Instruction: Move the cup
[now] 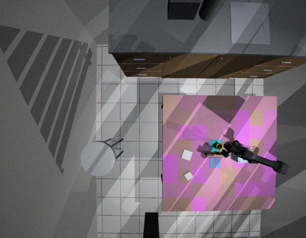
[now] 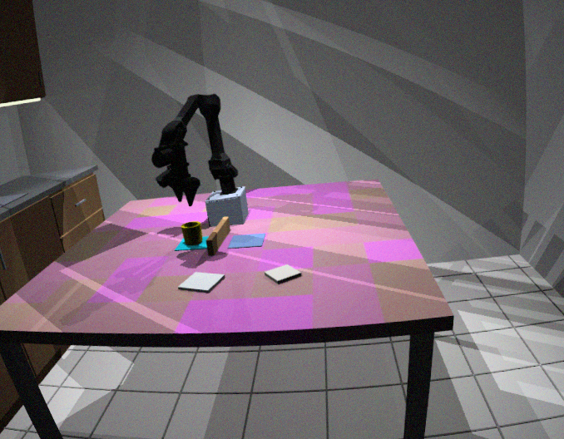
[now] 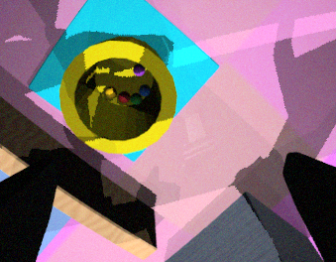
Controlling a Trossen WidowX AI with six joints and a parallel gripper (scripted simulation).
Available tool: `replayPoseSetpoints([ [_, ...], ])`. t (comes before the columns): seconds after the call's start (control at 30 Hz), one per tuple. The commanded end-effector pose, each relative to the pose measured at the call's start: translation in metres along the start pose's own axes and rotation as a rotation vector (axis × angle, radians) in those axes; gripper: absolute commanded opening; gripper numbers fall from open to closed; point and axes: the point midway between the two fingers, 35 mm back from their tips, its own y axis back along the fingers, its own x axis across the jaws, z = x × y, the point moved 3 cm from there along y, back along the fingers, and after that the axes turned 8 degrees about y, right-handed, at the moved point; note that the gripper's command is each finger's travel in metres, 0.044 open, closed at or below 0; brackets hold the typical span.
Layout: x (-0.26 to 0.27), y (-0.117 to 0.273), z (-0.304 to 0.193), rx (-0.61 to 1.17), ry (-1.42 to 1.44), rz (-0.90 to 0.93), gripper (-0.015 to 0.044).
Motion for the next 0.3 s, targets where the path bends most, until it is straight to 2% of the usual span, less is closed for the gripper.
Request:
replayPoseSetpoints([
  [0.0, 0.0, 0.0106, -0.0002, -0.002, -0.005, 0.0, 0.044],
  [0.27, 0.0001, 0.007, 0.0003, -0.003, 0.0, 0.001, 0.044],
])
